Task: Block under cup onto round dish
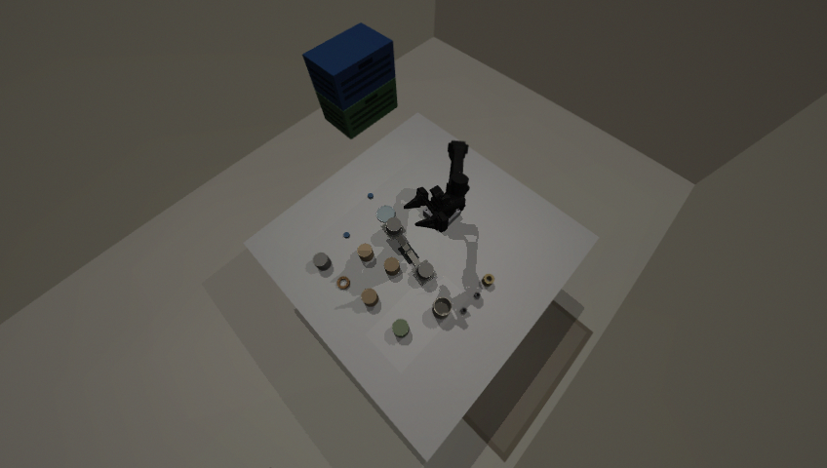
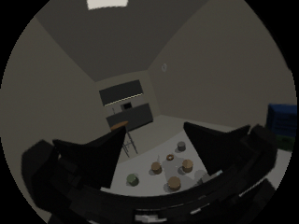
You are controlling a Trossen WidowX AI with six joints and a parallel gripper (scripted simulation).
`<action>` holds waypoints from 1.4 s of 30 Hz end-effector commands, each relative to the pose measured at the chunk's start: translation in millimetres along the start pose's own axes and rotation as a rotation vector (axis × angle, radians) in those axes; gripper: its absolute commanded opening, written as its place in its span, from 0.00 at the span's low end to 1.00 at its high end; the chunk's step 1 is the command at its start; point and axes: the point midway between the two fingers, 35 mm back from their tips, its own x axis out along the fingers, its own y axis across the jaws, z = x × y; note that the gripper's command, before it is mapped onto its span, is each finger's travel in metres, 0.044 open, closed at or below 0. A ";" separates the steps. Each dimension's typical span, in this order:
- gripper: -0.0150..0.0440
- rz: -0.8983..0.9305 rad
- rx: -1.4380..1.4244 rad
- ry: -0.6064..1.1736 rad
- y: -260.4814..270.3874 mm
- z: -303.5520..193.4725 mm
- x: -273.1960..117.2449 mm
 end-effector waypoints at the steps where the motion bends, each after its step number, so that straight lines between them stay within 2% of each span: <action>1: 1.00 0.038 -0.051 0.068 -3.7 -17.7 -3.0; 16: 1.00 0.135 -0.218 0.449 -43.7 -96.4 -39.0; 31: 1.00 0.075 -0.308 0.922 -120.8 -165.5 -114.5; 37: 1.00 0.070 -0.315 0.946 -124.4 -167.9 -118.6; 42: 1.00 0.133 -0.440 1.003 -111.8 -171.6 -112.9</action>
